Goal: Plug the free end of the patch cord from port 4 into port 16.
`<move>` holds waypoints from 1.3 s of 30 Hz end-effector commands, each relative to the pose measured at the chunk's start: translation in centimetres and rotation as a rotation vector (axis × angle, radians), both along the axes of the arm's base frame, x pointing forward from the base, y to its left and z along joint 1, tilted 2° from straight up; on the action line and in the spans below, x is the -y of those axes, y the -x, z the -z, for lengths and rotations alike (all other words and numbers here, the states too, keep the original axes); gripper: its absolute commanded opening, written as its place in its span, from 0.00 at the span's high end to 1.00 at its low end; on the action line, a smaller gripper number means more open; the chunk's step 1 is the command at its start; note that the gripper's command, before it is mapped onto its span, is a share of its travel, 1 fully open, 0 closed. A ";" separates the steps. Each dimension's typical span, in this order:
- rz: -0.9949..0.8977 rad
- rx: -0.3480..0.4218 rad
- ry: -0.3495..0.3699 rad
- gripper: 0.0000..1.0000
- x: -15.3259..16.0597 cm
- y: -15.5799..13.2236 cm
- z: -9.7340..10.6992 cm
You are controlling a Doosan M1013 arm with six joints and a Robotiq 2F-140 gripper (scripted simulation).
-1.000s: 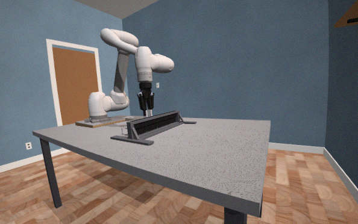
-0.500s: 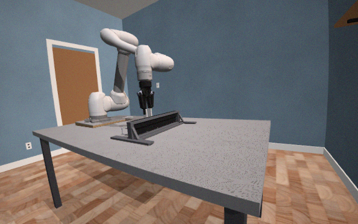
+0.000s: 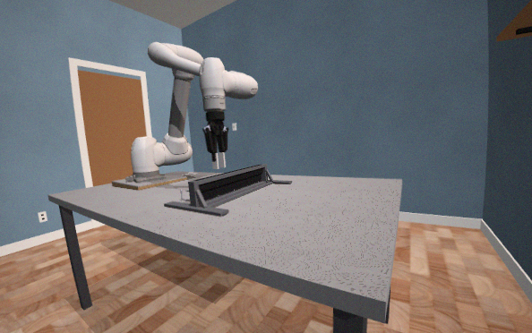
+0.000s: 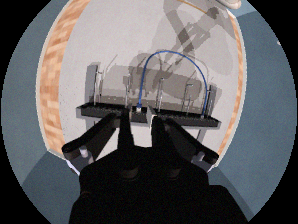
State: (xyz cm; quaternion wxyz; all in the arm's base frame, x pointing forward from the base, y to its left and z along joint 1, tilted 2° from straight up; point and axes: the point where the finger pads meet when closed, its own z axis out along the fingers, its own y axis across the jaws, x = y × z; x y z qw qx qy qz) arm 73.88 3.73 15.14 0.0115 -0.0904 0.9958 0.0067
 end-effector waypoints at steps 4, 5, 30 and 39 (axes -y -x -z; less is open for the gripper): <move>0.000 0.000 0.000 0.78 0.0 0.0 -1.6; 0.000 0.000 0.000 0.78 0.0 0.0 -1.6; 0.000 0.000 0.000 1.00 0.1 0.1 -3.5; 0.000 0.000 0.000 1.00 0.1 0.1 -3.5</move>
